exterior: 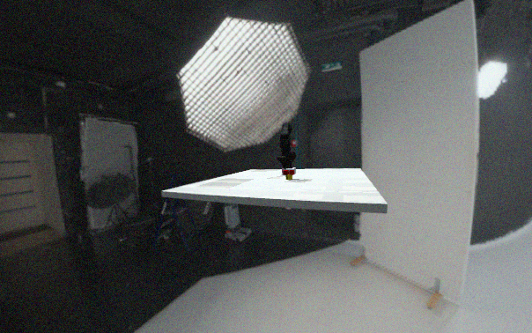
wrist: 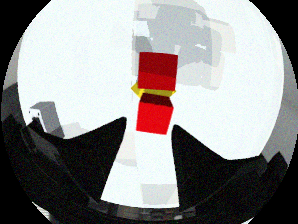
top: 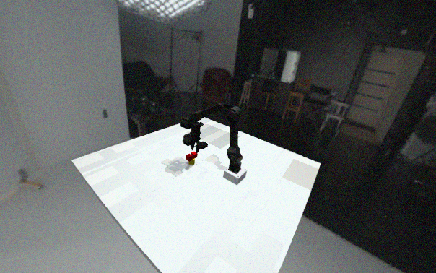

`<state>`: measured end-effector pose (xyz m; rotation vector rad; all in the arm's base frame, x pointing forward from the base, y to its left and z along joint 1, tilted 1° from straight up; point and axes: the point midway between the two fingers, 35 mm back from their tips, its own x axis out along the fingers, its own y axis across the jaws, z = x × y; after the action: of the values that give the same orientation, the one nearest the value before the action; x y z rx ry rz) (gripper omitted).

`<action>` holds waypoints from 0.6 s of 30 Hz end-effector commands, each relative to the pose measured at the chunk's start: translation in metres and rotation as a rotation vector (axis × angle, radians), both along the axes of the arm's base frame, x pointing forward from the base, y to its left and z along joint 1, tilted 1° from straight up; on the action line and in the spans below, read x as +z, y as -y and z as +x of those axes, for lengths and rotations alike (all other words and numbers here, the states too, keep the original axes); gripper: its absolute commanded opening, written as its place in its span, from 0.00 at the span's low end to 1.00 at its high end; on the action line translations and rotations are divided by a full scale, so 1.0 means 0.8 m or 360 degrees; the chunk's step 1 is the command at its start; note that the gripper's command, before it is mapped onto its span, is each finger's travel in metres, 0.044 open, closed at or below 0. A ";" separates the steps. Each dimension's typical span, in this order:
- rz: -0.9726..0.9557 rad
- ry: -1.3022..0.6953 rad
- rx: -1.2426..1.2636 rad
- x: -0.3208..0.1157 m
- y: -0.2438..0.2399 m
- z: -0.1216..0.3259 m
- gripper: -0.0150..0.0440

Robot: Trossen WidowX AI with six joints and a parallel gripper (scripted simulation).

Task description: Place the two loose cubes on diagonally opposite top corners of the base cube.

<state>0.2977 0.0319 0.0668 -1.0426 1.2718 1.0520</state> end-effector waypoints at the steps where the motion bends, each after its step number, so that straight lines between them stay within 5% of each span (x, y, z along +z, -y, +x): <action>1: 0.0002 0.0024 0.0002 0.010 0.000 0.003 0.60; 18: 0.0002 0.0024 0.0002 0.028 0.000 0.003 0.60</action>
<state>0.2976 0.0315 0.0817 -1.0420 1.2716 1.0507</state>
